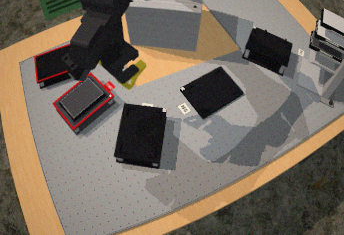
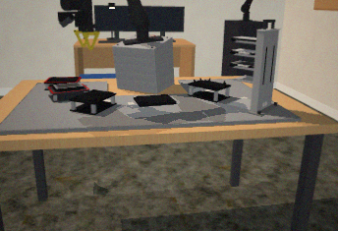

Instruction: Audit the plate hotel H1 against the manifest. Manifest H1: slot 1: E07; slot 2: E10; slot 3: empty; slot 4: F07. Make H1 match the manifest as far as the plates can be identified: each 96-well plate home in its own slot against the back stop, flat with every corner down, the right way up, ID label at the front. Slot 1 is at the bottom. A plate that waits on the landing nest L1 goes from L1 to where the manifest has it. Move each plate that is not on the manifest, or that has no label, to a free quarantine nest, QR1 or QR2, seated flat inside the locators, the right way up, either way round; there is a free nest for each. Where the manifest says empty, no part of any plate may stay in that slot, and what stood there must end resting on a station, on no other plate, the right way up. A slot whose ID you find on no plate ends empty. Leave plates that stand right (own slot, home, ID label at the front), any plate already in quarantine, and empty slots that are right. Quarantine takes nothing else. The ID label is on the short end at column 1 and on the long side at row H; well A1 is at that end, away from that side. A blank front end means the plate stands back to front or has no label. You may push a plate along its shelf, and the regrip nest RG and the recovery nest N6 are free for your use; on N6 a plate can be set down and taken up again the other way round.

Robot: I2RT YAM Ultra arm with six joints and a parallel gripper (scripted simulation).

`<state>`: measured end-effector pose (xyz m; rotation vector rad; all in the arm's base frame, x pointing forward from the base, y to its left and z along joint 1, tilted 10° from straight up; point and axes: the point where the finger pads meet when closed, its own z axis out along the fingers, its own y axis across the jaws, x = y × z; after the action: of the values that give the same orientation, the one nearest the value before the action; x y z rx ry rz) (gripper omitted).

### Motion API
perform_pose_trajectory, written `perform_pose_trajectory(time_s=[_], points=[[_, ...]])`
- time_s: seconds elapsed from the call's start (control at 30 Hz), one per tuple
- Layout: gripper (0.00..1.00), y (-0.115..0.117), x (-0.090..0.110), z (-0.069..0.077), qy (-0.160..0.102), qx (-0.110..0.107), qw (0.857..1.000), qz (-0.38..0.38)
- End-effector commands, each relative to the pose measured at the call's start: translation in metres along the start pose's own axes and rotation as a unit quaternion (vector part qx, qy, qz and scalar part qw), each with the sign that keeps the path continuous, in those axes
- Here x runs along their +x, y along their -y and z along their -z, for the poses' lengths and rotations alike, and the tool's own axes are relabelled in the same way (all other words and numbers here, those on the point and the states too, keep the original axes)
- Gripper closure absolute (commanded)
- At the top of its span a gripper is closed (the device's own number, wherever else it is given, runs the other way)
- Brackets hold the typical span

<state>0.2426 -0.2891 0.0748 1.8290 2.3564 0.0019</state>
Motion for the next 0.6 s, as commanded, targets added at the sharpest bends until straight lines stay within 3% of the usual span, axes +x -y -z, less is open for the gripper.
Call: perform_pose_trajectory(time_s=[0.0,0.33,0.4,0.43,0.47,0.57], points=[[0.0,-0.014,-0.007,0.02,0.031,-0.01,0.999,-0.012],[0.0,-0.038,0.006,0.02,0.026,-0.01,1.0,-0.012],[0.0,-0.044,0.008,0.014,0.022,-0.007,1.0,-0.012],[0.0,-0.048,0.008,0.018,0.034,-0.017,0.999,-0.005],[0.0,-0.045,0.02,0.009,0.022,-0.012,1.0,0.003],[0.0,-0.052,0.028,0.009,0.027,-0.024,0.999,0.031]])
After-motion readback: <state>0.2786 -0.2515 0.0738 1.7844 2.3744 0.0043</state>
